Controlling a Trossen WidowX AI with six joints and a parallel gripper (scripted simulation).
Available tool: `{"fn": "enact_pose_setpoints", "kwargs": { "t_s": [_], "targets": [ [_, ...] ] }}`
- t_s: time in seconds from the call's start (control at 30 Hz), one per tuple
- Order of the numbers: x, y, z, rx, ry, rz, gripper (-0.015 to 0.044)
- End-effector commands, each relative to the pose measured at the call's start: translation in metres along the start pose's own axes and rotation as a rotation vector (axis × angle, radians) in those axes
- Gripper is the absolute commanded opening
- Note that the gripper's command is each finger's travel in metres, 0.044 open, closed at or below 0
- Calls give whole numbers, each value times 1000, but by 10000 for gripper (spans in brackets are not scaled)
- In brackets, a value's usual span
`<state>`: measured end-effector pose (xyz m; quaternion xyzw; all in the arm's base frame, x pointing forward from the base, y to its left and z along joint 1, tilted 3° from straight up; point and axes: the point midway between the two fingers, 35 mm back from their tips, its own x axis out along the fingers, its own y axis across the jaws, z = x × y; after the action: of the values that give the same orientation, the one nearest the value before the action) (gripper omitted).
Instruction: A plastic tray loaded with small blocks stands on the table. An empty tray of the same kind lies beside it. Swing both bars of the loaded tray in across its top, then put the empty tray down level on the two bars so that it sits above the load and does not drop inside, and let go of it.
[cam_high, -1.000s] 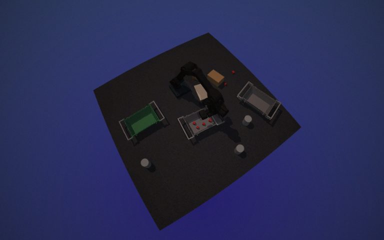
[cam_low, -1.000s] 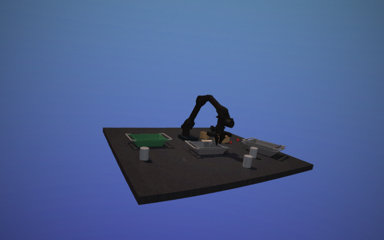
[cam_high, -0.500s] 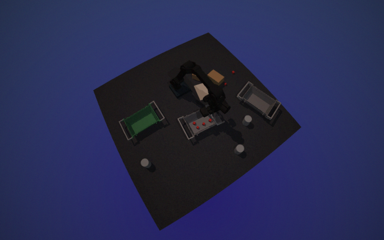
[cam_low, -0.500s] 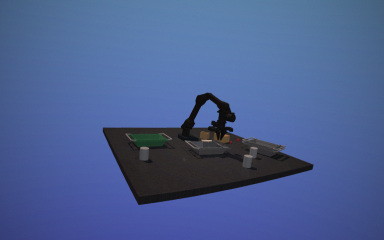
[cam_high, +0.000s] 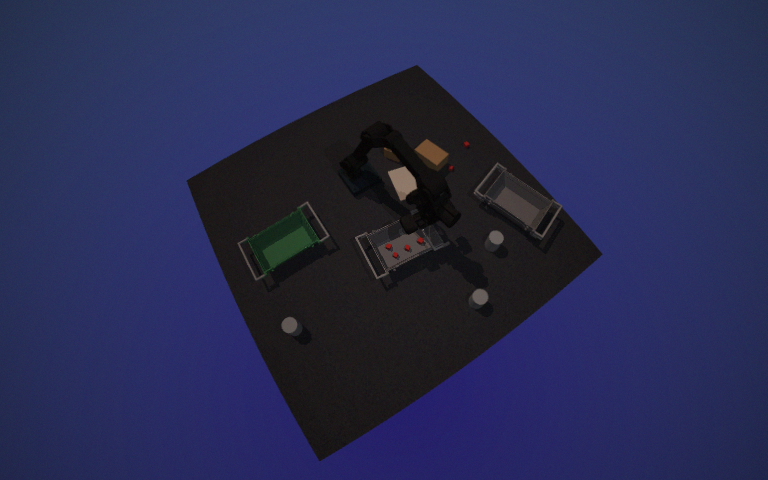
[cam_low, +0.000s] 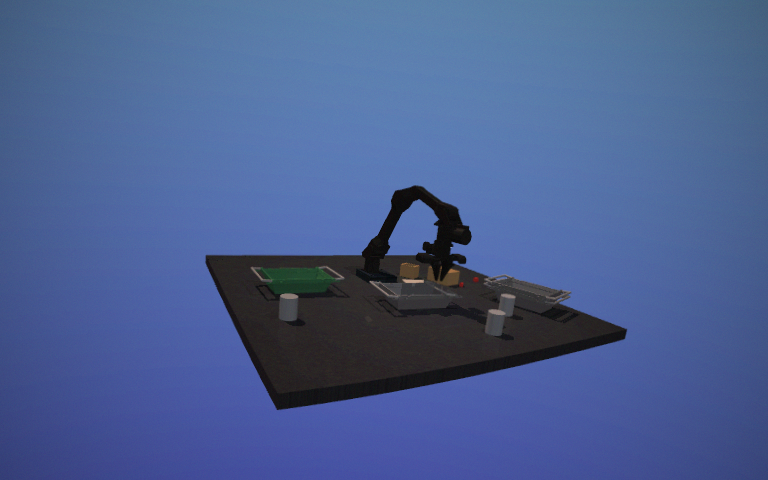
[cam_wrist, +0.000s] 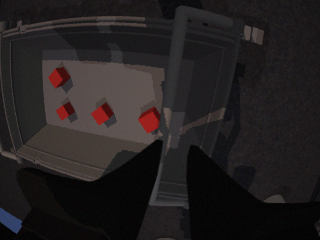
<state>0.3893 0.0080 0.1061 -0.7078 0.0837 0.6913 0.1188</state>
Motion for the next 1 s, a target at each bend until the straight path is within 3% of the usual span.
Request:
{"fn": "enact_pose_setpoints", "kwargs": {
  "t_s": [0.0, 0.3, 0.57, 0.6, 0.97],
  "targets": [
    [0, 0, 0, 0, 1, 0, 84],
    [-10, 0, -2, 1, 2, -1, 84],
    [-86, 1, 2, 7, 8, -3, 84],
    [-58, 2, -1, 27, -4, 1, 84],
    [-38, 95, -19, 1271, 6, 5, 84]
  ]
}}
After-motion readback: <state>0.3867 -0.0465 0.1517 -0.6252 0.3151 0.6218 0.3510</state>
